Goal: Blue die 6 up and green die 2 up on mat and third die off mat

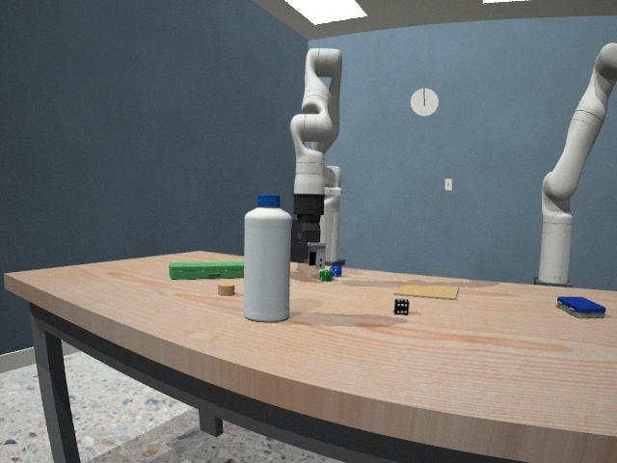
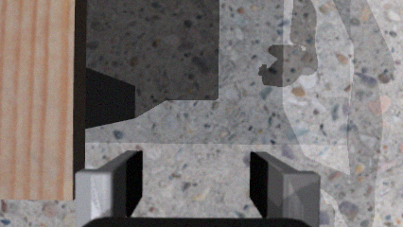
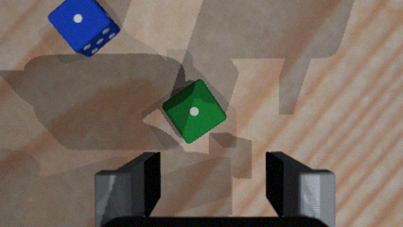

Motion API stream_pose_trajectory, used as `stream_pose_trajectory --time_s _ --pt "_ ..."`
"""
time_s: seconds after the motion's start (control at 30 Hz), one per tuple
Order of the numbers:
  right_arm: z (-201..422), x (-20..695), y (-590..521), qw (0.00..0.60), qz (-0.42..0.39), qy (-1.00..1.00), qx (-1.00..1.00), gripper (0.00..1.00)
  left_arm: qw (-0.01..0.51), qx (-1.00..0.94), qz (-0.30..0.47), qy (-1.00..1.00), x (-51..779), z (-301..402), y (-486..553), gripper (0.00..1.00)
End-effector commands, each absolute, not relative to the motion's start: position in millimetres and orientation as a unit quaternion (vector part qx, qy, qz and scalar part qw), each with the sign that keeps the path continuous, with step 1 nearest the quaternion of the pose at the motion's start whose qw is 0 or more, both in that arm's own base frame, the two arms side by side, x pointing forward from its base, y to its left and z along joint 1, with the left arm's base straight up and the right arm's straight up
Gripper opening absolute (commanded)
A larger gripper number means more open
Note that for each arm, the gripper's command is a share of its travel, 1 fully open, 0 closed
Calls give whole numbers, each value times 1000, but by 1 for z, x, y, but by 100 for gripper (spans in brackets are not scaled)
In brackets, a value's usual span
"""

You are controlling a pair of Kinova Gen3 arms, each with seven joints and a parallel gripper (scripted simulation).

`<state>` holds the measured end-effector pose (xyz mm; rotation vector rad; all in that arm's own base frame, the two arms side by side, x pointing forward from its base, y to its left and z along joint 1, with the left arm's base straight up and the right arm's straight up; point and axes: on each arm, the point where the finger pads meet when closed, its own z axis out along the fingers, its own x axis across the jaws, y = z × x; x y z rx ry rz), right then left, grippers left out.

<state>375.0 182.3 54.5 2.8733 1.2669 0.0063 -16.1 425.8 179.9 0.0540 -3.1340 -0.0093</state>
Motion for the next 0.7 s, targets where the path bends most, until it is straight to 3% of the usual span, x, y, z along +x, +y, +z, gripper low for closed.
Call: stream_pose_trajectory --time_s 0.0,0.67 --pt "54 376 185 0 0 405 914 100 0 16 0 -1000 -14 180 425 100" --pt "54 395 210 0 0 405 914 100 0 16 0 -1000 -14 180 425 100"
